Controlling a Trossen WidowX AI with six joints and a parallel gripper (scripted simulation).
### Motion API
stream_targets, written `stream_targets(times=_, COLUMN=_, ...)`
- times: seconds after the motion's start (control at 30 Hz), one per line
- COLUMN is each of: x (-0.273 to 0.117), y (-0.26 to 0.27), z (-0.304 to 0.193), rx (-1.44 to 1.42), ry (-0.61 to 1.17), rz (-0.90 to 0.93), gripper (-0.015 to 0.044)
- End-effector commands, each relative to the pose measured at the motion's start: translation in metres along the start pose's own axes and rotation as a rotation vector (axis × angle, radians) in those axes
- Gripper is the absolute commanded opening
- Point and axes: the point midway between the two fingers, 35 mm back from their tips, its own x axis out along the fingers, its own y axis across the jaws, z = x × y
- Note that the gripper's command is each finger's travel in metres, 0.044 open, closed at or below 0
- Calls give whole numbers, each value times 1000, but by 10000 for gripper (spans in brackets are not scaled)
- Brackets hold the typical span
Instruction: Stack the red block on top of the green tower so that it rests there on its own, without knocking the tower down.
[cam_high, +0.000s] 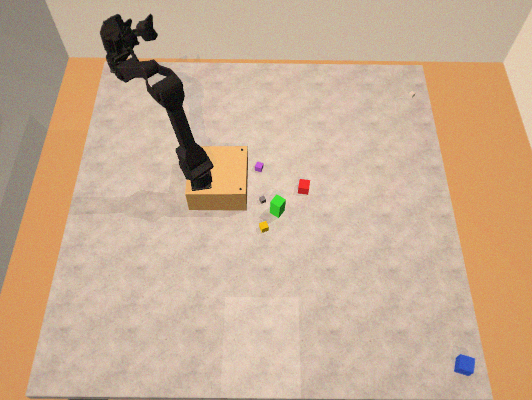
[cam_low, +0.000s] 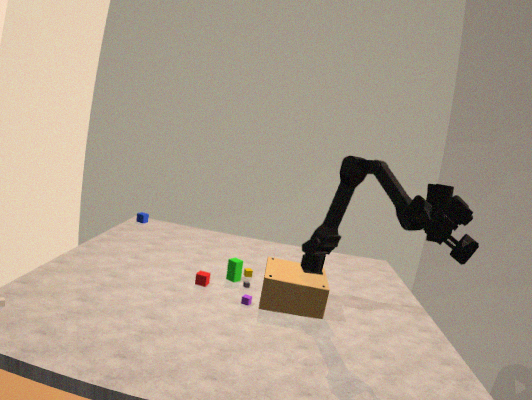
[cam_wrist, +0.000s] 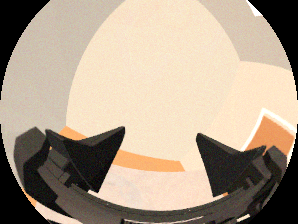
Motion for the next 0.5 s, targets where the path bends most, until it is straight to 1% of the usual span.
stream_targets(times=0.0, x=28, y=-19, z=-20, rx=12, ry=34, rz=-32, gripper=440)
stream_targets(times=0.27, x=80, y=-63, z=-69, rx=-39, ry=154, rz=-86, gripper=440)
stream_targets(times=0.47, x=111, y=-106, z=-113, rx=-62, ry=268, rz=-126, gripper=440)
